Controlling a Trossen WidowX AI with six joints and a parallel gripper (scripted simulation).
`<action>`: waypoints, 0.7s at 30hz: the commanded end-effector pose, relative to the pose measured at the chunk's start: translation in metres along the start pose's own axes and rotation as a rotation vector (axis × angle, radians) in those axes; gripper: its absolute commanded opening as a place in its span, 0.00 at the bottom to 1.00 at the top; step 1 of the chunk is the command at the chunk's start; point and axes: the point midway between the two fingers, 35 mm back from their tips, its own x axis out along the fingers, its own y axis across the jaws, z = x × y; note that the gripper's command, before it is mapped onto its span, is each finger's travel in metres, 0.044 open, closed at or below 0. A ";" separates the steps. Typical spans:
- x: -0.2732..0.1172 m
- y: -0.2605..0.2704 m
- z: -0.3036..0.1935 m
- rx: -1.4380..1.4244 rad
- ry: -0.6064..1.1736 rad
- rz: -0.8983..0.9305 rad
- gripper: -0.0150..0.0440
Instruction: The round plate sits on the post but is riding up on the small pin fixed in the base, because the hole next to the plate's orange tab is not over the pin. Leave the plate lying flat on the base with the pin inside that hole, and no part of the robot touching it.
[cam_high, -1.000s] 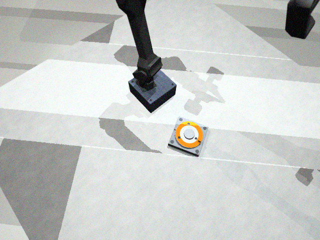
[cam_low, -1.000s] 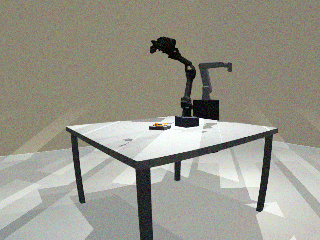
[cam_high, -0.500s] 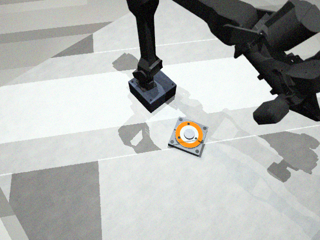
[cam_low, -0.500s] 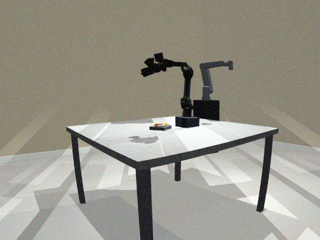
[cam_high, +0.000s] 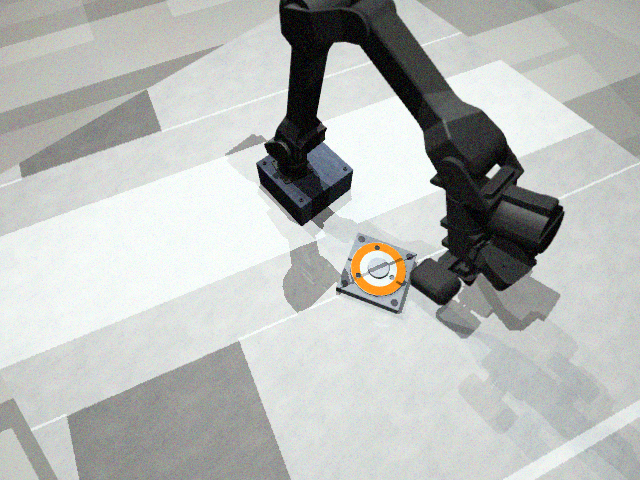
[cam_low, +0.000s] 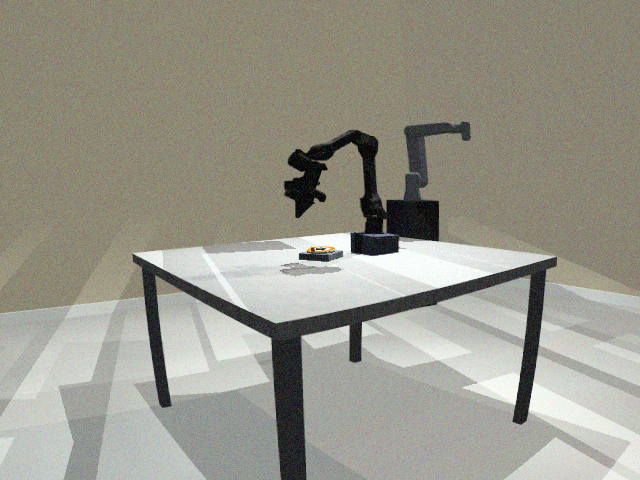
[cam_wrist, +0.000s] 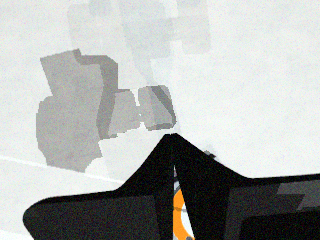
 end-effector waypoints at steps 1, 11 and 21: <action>0.030 -0.011 -0.072 -0.011 0.303 -0.003 0.25; 0.035 -0.014 -0.100 -0.011 0.420 -0.002 0.25; 0.070 -0.014 -0.115 -0.011 0.420 -0.002 0.25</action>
